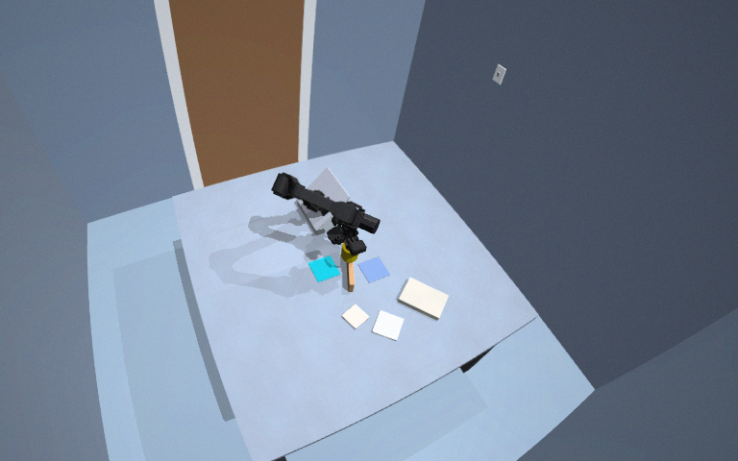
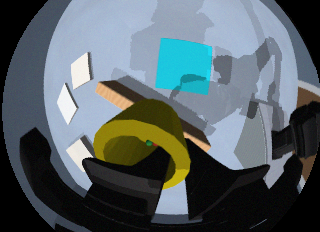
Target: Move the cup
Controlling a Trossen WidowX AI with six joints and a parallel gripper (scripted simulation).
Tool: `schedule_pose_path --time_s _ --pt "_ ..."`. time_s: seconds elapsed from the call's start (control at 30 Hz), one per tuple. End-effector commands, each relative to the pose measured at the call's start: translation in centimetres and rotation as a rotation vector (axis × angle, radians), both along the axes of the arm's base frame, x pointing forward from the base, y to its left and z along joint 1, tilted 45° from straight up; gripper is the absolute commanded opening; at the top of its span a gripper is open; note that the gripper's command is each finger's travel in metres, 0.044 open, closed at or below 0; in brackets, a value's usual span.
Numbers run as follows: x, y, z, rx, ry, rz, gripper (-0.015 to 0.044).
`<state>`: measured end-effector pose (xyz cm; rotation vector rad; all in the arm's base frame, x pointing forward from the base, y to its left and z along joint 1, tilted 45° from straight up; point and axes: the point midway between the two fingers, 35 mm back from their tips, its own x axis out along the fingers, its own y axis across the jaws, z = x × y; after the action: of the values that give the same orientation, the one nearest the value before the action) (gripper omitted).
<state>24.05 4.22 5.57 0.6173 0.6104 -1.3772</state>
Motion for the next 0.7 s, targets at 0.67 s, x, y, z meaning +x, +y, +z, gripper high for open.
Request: schedule_pose_path --time_s 0.67 --pt "-1.6 -3.0 2.8 -0.006 0.004 0.004 0.0"
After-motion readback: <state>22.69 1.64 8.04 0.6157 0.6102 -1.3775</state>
